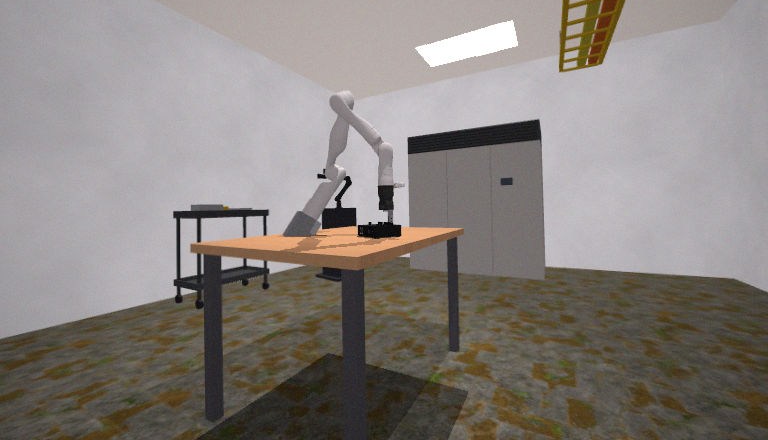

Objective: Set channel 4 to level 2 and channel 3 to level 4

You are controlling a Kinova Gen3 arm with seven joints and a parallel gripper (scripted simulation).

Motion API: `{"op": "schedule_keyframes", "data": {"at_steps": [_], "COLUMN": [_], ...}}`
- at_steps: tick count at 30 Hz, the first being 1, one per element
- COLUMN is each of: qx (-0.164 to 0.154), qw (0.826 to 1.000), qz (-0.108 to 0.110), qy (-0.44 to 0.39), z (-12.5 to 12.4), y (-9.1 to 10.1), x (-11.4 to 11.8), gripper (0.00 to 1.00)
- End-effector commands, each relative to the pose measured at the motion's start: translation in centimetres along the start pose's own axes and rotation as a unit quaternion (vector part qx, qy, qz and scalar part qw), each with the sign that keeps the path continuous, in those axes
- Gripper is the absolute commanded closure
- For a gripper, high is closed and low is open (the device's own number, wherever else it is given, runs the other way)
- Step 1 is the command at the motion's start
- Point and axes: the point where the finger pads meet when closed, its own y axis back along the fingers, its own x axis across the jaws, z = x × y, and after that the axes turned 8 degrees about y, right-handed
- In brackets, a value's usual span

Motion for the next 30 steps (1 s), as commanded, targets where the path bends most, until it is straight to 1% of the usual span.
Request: {"op": "schedule_keyframes", "data": {"at_steps": [1,30], "qx": [-0.001,-0.001], "qw": [1.0,1.0], "qz": [0.002,0.002], "qy": [-0.001,-0.001], "z": [0.2,1.6], "y": [0.0,0.0], "x": [0.0,-0.2], "gripper": [1.0,1.0]}}
